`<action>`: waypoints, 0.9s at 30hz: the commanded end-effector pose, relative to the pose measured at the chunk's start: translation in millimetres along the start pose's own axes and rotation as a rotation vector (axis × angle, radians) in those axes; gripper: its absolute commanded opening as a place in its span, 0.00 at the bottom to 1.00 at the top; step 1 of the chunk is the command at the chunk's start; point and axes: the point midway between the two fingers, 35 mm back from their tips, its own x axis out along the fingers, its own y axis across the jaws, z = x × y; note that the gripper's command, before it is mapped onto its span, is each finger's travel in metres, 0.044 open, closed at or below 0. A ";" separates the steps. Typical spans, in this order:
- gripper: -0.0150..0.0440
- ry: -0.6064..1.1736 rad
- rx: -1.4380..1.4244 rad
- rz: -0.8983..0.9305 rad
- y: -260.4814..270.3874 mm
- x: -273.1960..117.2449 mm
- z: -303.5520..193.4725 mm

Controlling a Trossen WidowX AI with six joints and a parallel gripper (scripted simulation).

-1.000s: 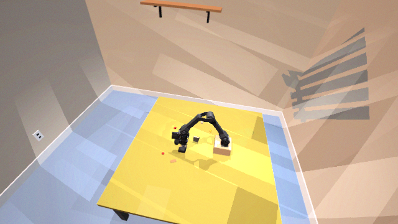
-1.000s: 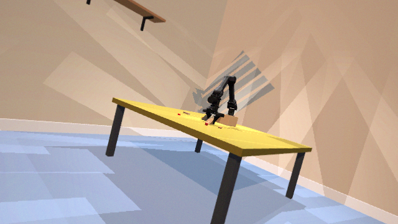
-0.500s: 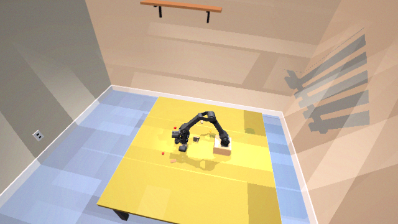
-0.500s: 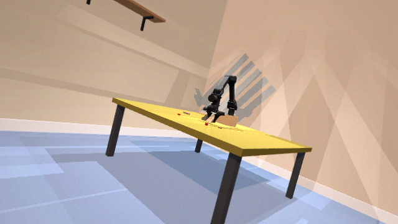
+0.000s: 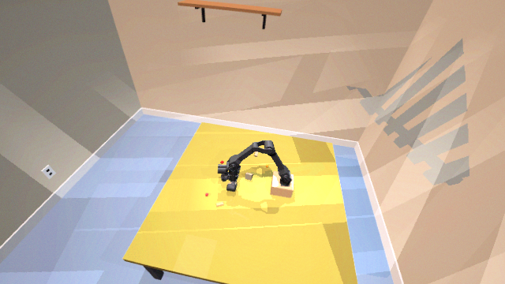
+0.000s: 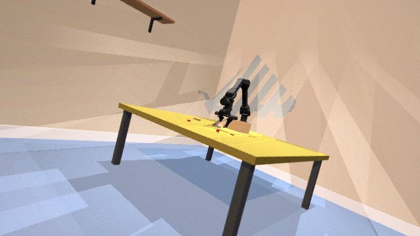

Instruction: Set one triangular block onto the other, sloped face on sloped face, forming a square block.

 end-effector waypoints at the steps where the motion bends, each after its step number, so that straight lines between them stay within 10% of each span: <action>1: 0.25 -0.002 -0.031 0.001 0.0 -0.1 0.4; 27: 0.25 0.000 -0.737 -0.001 0.3 -0.1 0.3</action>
